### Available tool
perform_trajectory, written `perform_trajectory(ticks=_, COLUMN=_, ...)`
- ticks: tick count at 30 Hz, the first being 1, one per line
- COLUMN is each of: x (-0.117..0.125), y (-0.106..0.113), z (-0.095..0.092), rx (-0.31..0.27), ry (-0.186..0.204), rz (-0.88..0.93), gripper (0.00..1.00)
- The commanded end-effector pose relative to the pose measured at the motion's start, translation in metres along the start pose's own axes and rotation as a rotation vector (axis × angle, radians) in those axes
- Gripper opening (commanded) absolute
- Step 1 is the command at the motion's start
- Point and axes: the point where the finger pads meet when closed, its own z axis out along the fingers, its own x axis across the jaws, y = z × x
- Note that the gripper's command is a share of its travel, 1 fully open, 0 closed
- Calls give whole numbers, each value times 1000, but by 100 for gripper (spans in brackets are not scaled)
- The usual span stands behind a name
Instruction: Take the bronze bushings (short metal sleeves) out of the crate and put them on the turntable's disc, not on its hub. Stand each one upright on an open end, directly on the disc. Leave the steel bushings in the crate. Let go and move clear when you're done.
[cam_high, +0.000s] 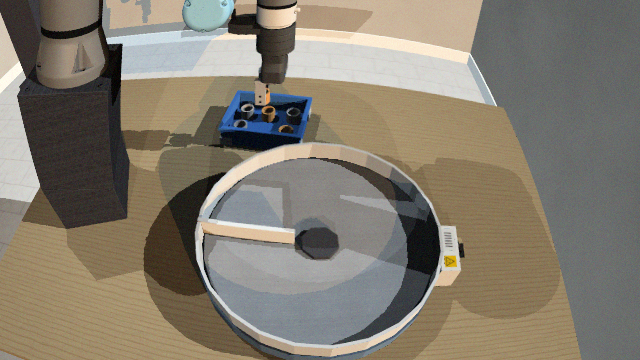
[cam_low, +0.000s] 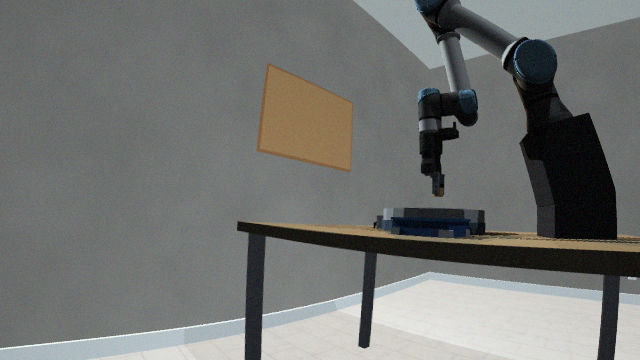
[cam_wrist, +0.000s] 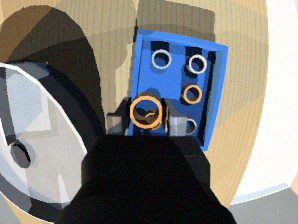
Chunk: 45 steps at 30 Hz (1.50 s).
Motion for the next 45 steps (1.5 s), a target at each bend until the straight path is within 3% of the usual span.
perform_trajectory(ticks=1, x=-9, y=2, z=0, rx=-1, ry=1, rz=0, gripper=0)
perform_trajectory(ticks=19, x=-64, y=9, z=0, rx=-1, ry=1, rz=0, gripper=0)
perform_trajectory(ticks=45, x=-188, y=26, z=0, rx=-1, ry=1, rz=0, gripper=0)
